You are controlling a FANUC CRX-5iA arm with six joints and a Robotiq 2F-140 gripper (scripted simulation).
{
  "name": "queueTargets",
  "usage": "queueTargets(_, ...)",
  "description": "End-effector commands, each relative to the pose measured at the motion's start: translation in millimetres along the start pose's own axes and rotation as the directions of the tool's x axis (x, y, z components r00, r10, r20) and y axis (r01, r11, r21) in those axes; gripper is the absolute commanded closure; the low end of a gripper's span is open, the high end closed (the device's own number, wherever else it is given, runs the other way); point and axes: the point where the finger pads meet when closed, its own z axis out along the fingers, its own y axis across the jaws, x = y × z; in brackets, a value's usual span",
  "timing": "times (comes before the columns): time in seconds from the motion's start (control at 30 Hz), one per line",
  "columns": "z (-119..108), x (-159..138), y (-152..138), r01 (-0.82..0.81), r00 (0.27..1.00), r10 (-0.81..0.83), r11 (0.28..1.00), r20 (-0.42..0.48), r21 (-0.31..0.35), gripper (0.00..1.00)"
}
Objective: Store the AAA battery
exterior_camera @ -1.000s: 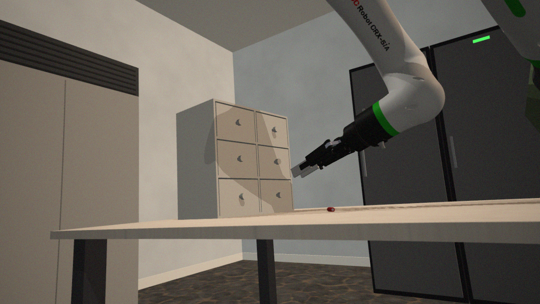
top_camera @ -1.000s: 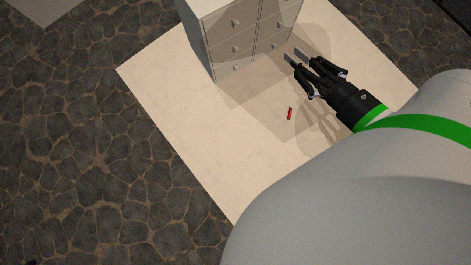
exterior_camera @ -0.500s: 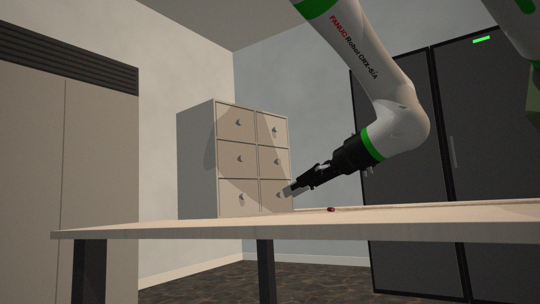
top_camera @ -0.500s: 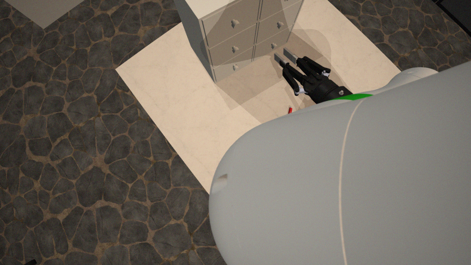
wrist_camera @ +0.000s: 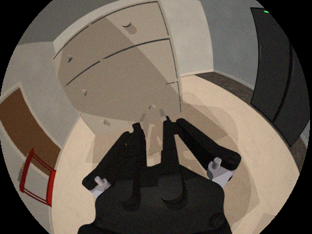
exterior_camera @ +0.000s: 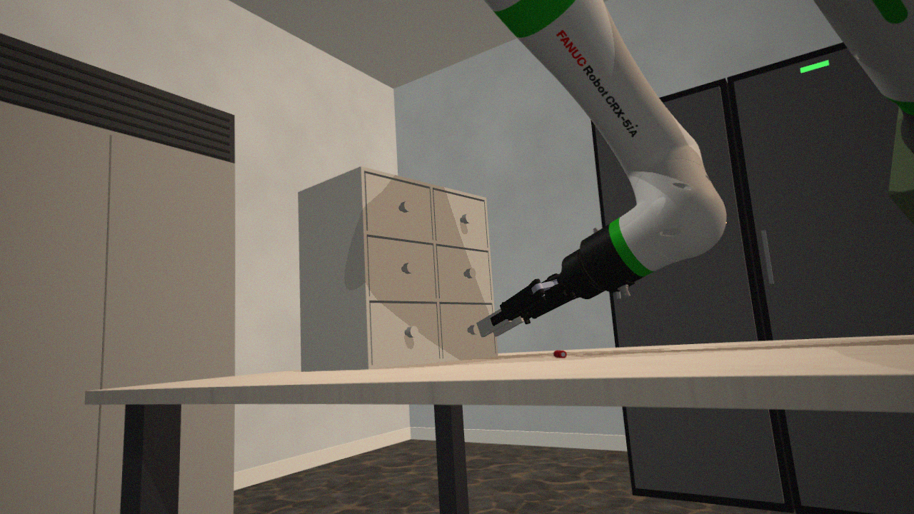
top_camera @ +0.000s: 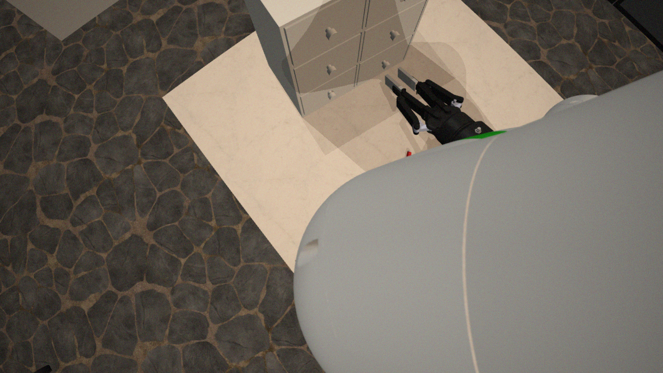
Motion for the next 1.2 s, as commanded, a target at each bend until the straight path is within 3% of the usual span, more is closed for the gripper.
queueTargets(0.0,0,0,0,0.0,1.0,0.0,1.0,0.0,0.0,0.8)
queueTargets(0.57,2,1,0,0.0,1.0,0.0,1.0,0.0,0.0,0.8)
queueTargets(1.17,25,9,0,0.0,1.0,0.0,1.0,0.0,0.0,0.8)
